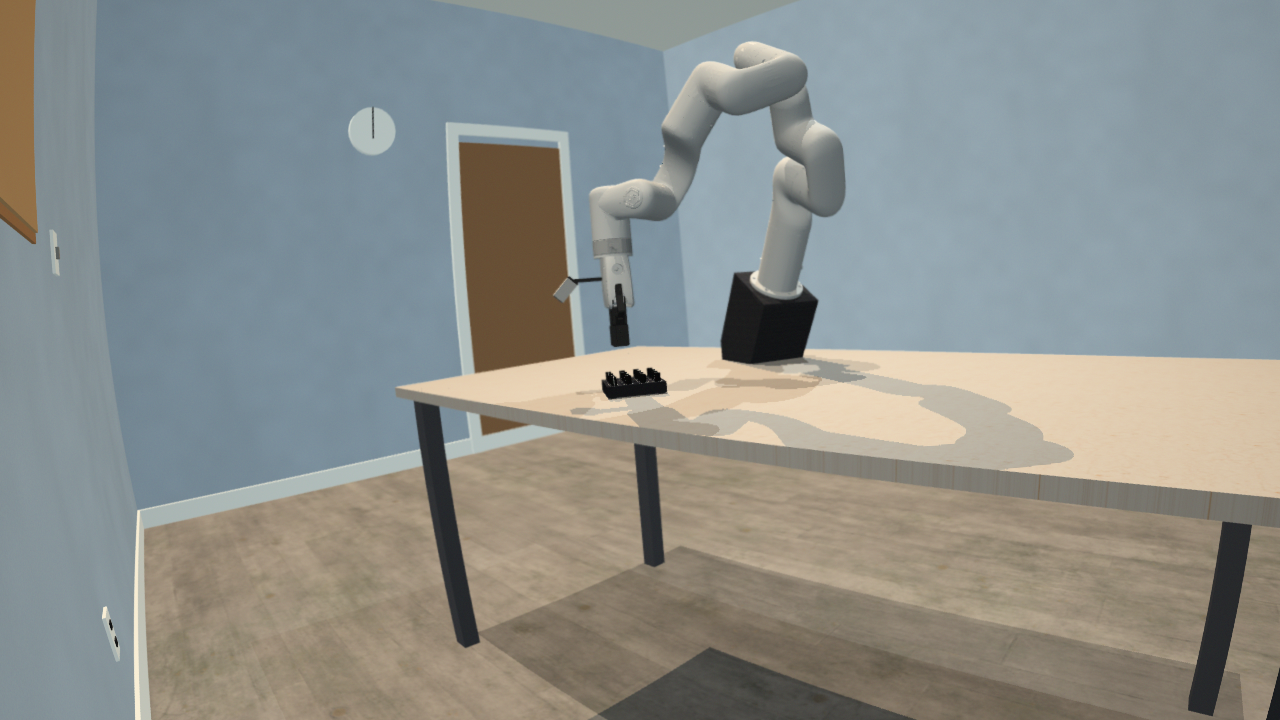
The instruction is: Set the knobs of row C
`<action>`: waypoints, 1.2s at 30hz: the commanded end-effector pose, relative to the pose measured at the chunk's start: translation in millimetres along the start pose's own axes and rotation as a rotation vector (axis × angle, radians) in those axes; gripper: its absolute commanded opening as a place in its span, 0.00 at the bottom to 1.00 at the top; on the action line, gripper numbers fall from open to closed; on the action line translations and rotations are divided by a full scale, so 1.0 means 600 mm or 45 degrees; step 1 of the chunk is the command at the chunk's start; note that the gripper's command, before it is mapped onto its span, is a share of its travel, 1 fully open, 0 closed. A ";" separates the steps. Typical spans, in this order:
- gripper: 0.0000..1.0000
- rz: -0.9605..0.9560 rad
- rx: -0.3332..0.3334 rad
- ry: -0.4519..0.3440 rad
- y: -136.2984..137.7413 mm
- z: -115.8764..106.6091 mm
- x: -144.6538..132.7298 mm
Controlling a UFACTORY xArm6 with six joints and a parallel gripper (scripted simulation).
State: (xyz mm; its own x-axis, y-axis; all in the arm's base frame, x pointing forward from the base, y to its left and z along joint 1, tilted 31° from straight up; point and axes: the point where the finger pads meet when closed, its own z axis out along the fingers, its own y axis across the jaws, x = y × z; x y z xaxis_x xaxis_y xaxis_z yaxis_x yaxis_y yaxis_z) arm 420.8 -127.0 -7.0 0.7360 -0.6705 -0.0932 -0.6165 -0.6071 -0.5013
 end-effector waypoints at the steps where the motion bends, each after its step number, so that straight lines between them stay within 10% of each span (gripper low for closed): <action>1: 0.19 -0.001 0.001 0.004 -0.001 -0.002 0.002; 36: 0.19 -0.001 0.001 0.004 -0.001 0.012 0.002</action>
State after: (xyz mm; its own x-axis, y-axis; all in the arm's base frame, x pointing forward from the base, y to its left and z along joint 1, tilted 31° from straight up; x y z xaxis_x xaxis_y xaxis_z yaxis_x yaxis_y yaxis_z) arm 422.6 -124.1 -13.1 0.7361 -0.6703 -0.0940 -0.6168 -0.6070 -0.5012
